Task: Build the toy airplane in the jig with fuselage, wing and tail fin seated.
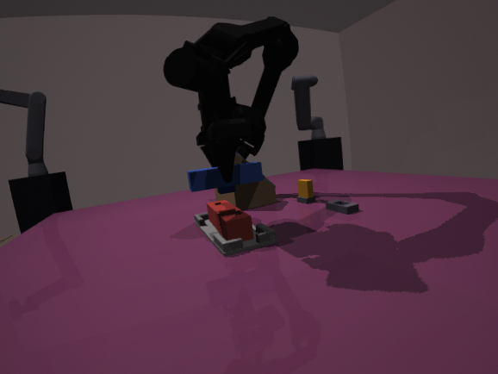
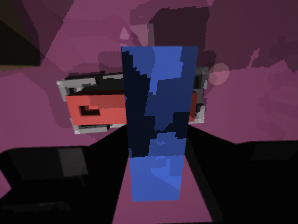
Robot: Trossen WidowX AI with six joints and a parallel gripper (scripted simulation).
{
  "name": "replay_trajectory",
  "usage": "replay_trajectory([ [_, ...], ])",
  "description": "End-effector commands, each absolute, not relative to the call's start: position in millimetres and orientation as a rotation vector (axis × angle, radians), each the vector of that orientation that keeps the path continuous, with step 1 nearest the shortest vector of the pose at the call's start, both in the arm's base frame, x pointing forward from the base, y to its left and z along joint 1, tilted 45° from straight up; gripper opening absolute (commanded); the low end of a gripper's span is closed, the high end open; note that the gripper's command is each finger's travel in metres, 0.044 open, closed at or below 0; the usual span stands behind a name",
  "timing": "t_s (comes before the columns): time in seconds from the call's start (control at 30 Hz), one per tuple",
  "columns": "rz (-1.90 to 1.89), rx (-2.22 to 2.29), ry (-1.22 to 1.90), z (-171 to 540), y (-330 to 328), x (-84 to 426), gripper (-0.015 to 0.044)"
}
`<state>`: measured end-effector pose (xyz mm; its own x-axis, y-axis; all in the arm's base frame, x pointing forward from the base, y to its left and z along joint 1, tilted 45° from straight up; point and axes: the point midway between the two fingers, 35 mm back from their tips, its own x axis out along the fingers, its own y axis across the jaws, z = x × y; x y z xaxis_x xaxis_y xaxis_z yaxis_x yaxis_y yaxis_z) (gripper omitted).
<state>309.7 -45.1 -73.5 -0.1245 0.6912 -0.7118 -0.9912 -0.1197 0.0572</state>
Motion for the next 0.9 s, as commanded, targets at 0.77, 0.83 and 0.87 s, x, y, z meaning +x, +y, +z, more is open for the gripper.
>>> replay_trajectory([
  [0.77,1.619,-0.637,0.638,-85,-38,307,0.0195],
  [0.83,1.619,-0.637,0.638,-87,-36,307,0.0195],
  [0.87,1.619,-0.637,0.638,-88,-35,307,0.0195],
])
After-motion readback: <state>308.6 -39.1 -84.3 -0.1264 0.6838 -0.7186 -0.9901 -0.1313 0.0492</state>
